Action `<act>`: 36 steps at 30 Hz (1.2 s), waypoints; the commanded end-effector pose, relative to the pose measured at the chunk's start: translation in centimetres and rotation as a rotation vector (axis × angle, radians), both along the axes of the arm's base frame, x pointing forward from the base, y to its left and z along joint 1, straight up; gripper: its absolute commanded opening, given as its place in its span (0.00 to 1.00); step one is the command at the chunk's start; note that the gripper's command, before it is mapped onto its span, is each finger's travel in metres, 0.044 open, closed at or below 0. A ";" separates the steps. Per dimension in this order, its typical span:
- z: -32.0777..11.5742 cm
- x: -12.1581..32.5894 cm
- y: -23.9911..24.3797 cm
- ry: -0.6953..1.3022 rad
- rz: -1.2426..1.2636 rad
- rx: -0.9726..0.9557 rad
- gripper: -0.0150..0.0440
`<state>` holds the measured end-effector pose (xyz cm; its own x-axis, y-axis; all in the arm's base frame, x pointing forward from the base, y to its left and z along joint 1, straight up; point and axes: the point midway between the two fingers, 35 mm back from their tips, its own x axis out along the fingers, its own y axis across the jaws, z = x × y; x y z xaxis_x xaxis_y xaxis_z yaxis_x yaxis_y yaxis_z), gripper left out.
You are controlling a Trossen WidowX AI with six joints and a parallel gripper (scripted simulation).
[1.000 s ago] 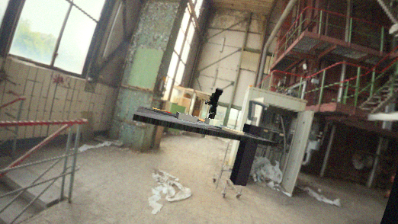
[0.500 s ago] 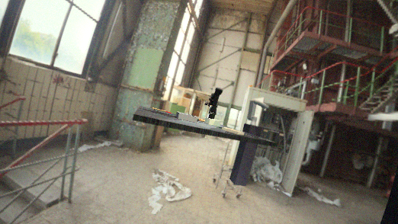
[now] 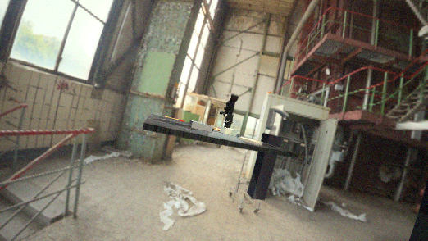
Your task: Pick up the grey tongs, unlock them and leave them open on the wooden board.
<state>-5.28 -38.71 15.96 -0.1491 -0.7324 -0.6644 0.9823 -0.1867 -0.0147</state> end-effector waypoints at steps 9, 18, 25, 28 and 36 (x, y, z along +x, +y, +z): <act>-1.8 -0.1 -1.1 -0.044 0.002 0.193 0.00; -3.4 -0.2 -1.3 -0.074 0.001 0.349 0.00; -4.6 -0.2 -1.2 -0.098 0.001 0.469 0.00; -5.1 -0.2 -1.2 -0.109 -0.001 0.521 0.00; -6.2 -0.2 -0.9 -0.139 -0.006 0.654 0.00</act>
<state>-5.51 -39.53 9.78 -0.0468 -0.2102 -0.9765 0.9831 -0.1828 -0.0077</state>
